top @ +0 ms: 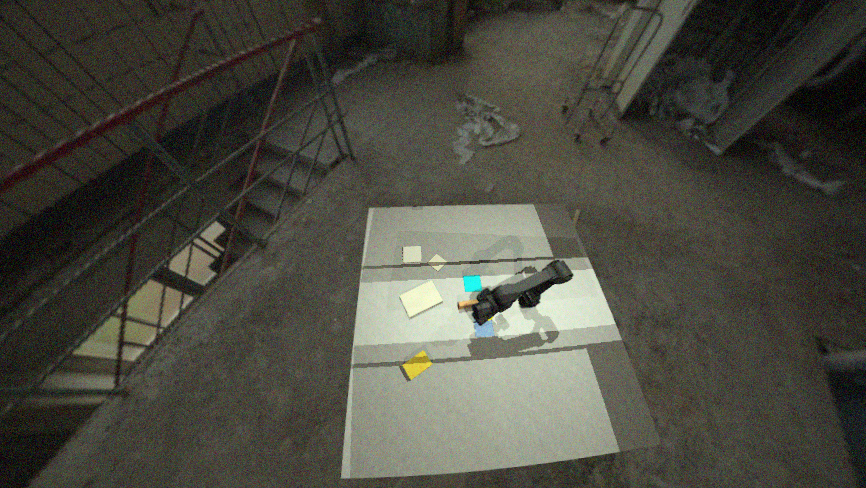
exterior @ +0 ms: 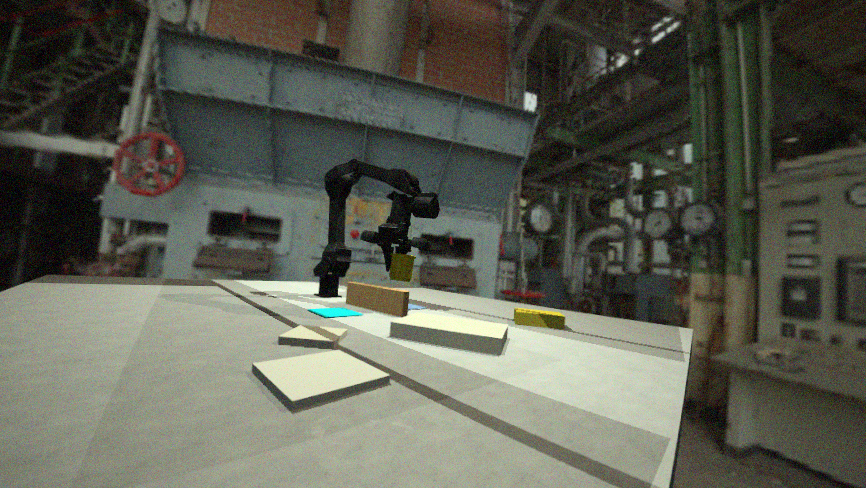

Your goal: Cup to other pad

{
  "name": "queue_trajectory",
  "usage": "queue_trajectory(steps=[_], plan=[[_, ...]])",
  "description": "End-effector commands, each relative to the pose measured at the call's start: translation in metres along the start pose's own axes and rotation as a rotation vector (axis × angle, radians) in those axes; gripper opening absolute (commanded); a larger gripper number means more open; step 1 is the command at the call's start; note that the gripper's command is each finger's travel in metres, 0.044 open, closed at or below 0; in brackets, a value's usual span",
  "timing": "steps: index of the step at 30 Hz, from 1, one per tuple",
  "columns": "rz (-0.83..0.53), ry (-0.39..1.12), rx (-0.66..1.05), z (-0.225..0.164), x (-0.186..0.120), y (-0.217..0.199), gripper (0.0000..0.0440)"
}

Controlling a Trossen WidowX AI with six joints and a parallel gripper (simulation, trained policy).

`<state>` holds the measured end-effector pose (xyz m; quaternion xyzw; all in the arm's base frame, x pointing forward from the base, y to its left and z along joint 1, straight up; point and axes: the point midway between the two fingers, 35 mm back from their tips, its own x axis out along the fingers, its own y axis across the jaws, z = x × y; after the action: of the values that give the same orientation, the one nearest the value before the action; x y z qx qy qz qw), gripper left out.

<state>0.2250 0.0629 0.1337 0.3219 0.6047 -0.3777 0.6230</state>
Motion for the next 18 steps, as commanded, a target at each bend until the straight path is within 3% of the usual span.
queue_trajectory(steps=[1,18], plan=[[0.033,-0.003,0.040,0.006,-0.012,0.002,0.0002],[0.146,-0.060,0.195,0.054,-0.036,0.005,0.0000]])
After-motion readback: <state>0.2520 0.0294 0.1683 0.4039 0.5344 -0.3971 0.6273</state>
